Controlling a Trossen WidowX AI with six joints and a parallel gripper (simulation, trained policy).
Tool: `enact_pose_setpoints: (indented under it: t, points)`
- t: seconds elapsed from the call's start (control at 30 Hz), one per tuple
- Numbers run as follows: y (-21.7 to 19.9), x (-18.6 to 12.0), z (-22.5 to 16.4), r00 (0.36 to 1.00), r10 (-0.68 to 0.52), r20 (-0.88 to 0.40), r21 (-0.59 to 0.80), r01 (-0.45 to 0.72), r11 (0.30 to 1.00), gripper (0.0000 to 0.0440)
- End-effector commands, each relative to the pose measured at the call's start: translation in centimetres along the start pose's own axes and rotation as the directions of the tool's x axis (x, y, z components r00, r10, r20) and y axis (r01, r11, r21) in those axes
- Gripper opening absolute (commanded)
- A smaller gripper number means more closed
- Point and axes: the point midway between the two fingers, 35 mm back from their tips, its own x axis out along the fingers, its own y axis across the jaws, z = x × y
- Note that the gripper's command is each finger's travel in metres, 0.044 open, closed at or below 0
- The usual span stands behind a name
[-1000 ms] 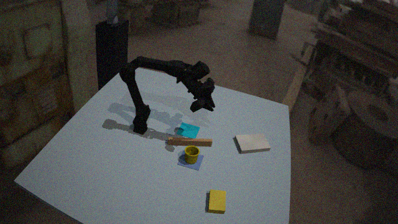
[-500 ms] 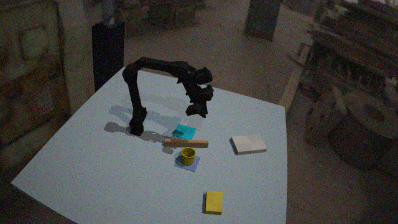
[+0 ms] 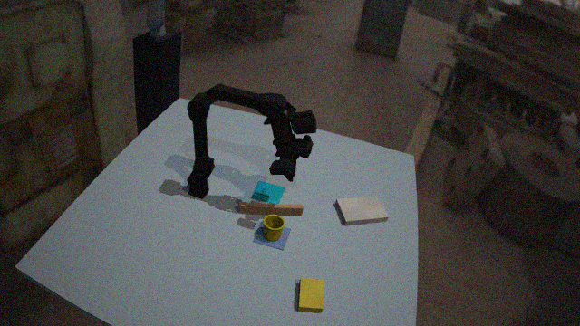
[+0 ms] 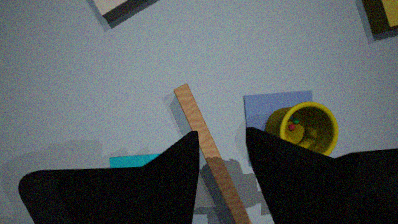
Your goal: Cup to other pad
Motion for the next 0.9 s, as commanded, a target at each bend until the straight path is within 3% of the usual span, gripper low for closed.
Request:
enact_pose_setpoints:
  t: [0.0,0.87]
  points:
    - [-0.7,0.6,-0.2,0.999,-0.016,-0.050,-0.021,0.015,1.000,0.0139]
    - [-5.9,6.2,-3.3,0.940,-0.065,-0.335,-0.172,0.006,0.985,0.0158]
